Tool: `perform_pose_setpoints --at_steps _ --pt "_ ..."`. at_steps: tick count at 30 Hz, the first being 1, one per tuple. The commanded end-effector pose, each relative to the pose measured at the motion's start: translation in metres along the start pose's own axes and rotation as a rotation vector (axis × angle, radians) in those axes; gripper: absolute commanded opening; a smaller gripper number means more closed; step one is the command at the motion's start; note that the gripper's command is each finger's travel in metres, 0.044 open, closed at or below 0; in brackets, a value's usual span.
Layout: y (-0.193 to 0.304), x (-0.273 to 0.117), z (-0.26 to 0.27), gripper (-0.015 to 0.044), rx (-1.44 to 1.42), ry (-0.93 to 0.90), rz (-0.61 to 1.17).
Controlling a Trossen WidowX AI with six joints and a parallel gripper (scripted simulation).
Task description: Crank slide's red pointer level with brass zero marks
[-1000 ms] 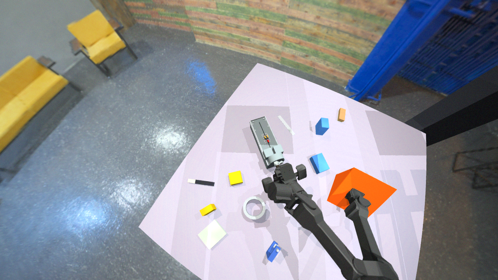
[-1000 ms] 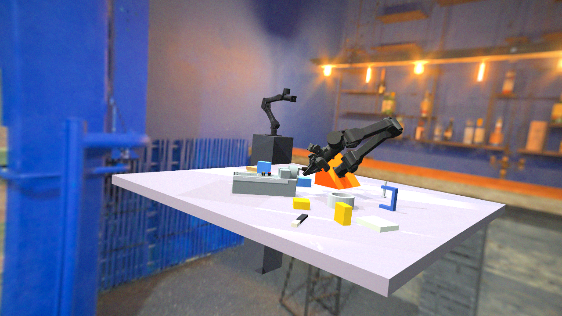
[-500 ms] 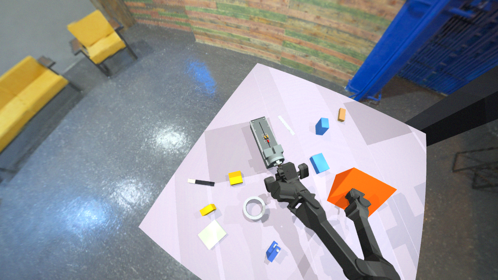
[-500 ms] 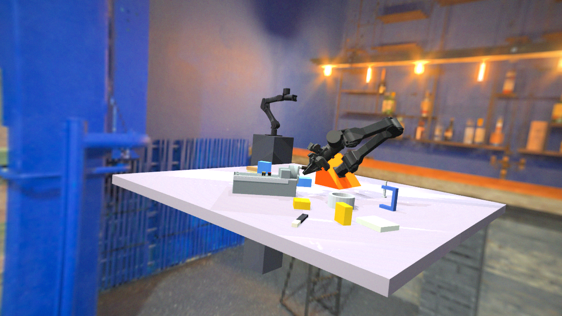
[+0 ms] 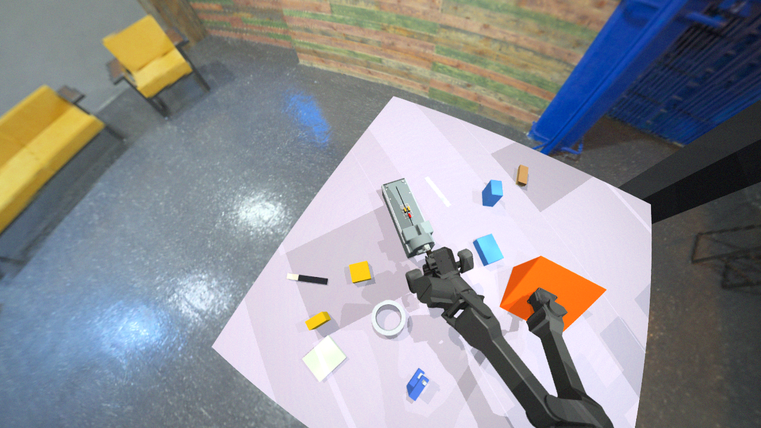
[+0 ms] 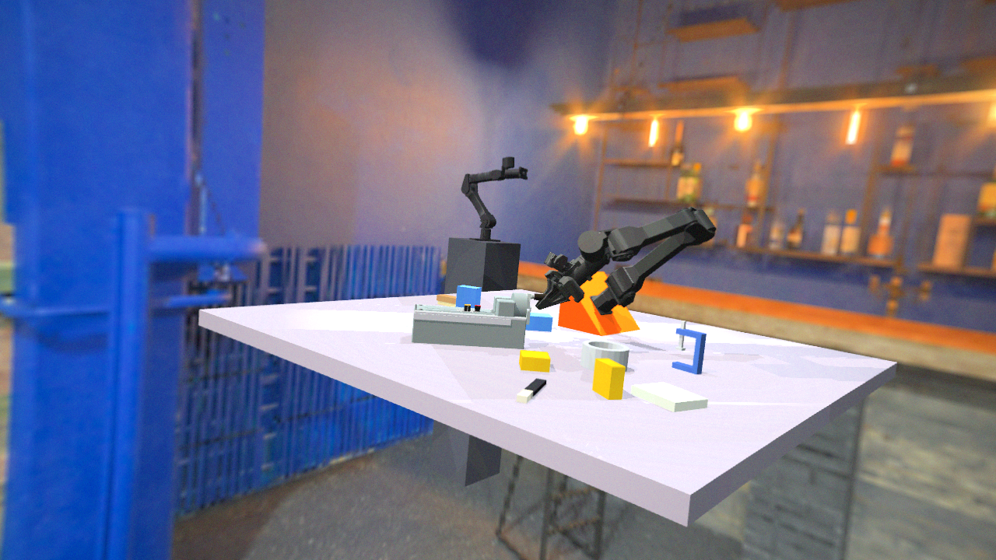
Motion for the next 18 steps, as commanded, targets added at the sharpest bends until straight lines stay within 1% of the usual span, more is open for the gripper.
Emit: perform_pose_setpoints --at_steps 1,18 --pt "0.0003 0.0002 -0.009 0.0 0.01 0.019 0.0" --pt "0.0017 0.0016 -0.0128 0.0 0.01 0.02 0.0"
Point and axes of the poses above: the point midway between the two fingers, 35 mm back from their tips, its own x axis out along the fingers, its own z axis across the jaws, y = z × x, the point moved 2 cm from there along -x, back along the fingers
